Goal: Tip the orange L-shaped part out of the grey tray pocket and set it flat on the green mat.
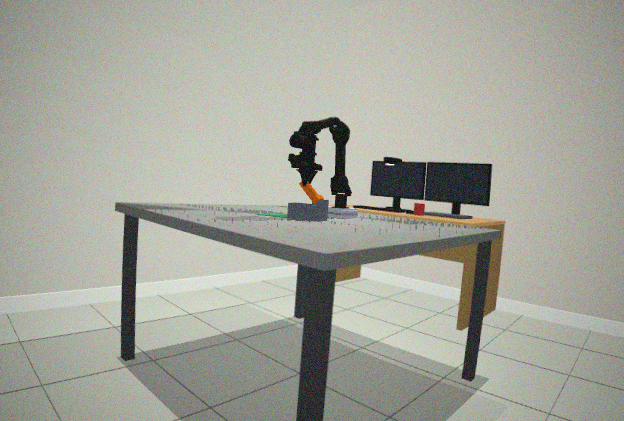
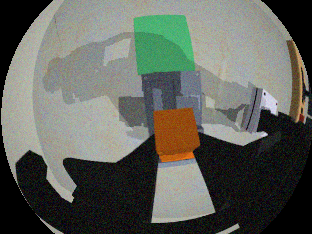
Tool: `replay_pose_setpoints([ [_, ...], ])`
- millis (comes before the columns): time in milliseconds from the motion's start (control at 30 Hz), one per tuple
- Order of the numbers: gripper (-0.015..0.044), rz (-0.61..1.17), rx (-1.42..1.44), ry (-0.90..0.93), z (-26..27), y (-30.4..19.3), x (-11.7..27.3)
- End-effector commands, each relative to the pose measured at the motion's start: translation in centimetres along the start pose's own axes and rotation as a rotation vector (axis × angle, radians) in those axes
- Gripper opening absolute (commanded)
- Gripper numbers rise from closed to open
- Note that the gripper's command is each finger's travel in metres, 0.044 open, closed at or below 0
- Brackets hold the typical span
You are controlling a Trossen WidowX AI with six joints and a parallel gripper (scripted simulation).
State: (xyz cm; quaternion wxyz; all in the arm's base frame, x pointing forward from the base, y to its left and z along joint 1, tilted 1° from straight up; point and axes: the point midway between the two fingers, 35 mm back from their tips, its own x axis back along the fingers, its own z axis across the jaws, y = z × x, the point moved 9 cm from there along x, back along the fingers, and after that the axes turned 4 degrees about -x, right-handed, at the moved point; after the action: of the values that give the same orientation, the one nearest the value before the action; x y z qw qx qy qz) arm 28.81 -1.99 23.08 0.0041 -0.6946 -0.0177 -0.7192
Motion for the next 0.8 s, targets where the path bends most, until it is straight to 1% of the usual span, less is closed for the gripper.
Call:
replay_pose_setpoints([
  [0, 0.0000, 0.004, -0.003, 0.008, 0.1, 0.0, 1.0],
  [167, 0.0000, 0.004, -0.003, 0.008, 0.1, 0.0, 1.8],
  [433, 0.0000, 0.004, -0.003, 0.008, 0.0, 0.2, 1.8],
  [767, 0.0000, 0.000, -0.003, 0.008, -0.1, 4.1, 1.4],
])
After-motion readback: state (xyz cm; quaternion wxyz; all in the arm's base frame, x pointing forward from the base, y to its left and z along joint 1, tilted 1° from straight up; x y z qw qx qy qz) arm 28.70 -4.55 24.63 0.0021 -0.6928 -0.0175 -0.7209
